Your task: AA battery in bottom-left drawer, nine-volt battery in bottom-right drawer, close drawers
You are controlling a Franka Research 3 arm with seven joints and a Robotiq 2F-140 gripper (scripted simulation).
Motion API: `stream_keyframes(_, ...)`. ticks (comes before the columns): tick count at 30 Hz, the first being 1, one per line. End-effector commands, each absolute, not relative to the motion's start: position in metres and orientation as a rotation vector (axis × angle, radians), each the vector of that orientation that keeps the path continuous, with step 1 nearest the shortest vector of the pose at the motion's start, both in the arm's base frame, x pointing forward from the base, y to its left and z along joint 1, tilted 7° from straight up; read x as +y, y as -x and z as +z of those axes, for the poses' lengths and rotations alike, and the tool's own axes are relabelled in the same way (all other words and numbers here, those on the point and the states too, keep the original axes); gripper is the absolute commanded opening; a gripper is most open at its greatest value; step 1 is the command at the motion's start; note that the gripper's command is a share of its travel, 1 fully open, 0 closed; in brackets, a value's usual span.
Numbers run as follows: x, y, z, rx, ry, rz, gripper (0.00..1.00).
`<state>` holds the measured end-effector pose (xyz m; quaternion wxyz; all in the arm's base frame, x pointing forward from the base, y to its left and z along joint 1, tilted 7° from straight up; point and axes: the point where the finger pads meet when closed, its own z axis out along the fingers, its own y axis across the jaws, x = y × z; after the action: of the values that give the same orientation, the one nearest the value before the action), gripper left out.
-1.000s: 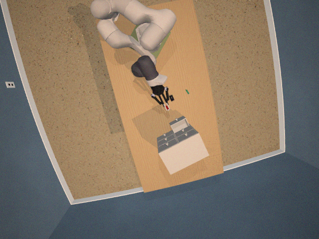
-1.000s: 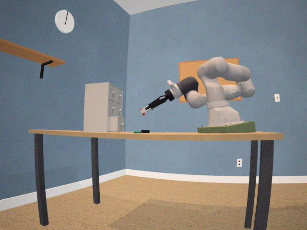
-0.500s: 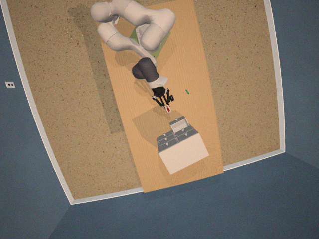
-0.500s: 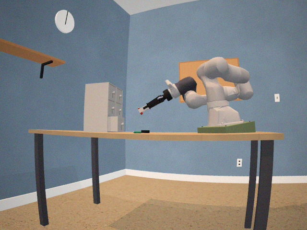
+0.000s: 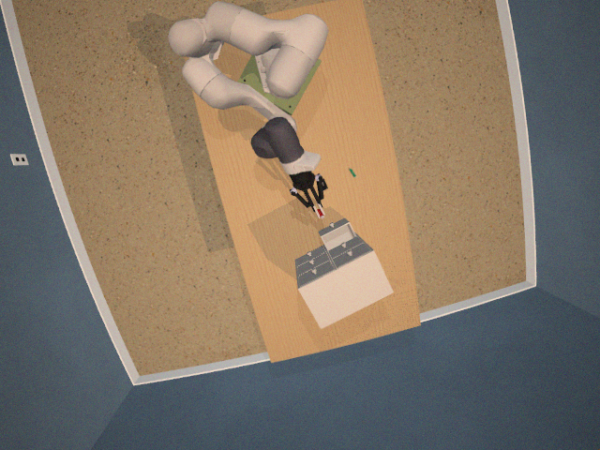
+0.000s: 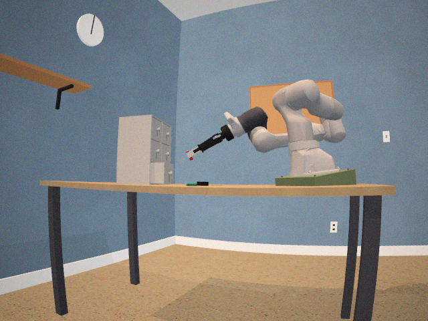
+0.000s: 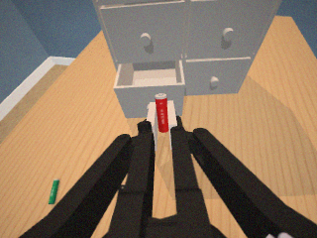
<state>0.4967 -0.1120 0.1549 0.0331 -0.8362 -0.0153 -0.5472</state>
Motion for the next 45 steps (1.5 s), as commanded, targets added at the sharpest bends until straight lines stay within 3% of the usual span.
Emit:
stream_keyframes(1, -0.113, -0.507, 0.154, 0.008, 2.565, -1.668, 0.06)
stream_keyframes(25, -0.11, -0.592, 0.164, 0.008, 2.565, -1.668, 0.06)
stream_keyframes(45, -0.109, -0.625, 0.167, 0.008, 2.565, -1.668, 0.06)
